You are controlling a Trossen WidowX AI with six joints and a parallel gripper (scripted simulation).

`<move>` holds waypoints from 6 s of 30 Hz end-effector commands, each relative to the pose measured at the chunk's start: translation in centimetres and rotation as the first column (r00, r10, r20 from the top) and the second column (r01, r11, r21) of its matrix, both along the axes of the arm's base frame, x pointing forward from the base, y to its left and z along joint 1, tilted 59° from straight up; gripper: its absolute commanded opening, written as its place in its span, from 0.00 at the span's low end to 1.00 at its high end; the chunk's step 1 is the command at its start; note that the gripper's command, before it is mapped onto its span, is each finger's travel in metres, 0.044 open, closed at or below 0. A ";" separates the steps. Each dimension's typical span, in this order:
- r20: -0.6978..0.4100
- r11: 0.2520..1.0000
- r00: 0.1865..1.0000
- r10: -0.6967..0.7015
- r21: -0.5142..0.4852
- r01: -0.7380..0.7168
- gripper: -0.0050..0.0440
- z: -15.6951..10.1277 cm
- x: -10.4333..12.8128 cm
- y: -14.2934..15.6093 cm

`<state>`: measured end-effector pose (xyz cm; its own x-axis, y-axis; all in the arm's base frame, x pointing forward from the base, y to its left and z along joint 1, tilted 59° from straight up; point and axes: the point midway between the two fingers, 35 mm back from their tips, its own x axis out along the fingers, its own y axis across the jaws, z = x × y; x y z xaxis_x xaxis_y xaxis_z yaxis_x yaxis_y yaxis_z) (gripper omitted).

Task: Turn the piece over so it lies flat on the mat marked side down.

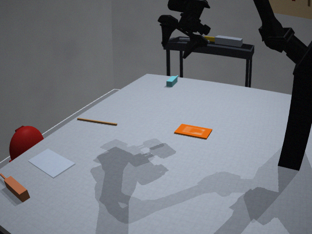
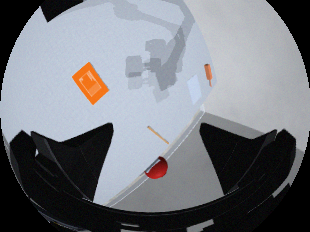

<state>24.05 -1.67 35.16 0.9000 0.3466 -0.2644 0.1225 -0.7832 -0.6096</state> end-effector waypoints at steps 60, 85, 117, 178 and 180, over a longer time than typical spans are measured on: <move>-0.970 -0.422 0.226 -0.093 0.244 0.873 1.00 -8.0 15.0 -4.8; -0.996 -0.806 0.087 0.000 0.052 0.589 1.00 -11.4 18.5 -4.3; -0.998 -0.842 0.069 0.009 0.030 0.539 1.00 -14.3 22.3 -4.8; -0.997 -0.842 0.073 0.008 0.032 0.539 0.10 -14.6 23.2 -4.9; -0.997 -0.842 0.073 0.008 0.032 0.539 0.10 -14.6 23.2 -4.9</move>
<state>47.28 -6.55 20.54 0.4733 -0.1413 -0.8695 0.0982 0.9894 -0.1073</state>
